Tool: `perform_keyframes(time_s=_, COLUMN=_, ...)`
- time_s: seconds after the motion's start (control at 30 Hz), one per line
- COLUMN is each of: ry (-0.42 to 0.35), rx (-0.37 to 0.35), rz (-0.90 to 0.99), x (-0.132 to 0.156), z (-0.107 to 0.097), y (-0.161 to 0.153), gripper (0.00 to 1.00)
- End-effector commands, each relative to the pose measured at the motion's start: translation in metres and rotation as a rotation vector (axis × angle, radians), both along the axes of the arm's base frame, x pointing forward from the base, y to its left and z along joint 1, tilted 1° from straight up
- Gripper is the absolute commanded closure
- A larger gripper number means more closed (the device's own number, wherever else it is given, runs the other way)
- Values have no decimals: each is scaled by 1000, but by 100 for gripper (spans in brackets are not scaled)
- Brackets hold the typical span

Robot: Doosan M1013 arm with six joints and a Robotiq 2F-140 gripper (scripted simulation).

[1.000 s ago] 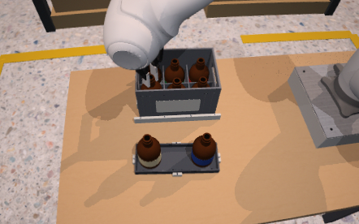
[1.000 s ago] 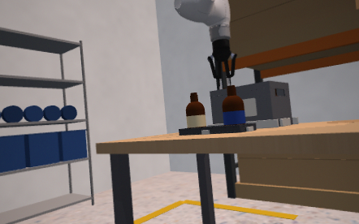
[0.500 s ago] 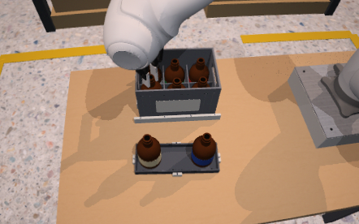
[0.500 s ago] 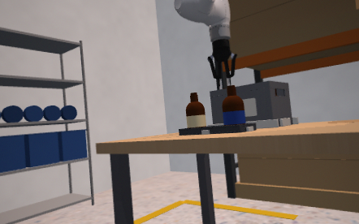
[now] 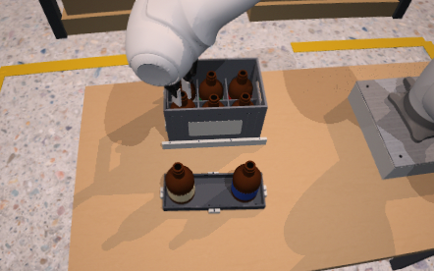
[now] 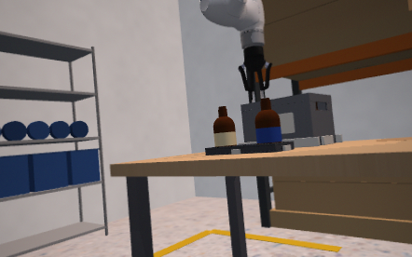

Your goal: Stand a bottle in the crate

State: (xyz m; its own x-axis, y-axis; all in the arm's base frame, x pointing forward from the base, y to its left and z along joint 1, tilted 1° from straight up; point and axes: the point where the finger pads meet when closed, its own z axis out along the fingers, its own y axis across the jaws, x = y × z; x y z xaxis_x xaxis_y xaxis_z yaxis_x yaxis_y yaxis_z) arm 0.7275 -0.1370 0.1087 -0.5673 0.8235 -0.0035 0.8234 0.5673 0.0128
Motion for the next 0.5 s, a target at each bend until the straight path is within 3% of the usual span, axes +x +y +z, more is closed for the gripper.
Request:
perform_keyframes(time_s=0.0, ry=1, rx=1, rz=1, x=0, z=-4, y=1, gripper=100)
perform_keyframes(time_s=0.47, ry=1, rx=1, rz=1, x=0, z=-10, y=1, gripper=100)
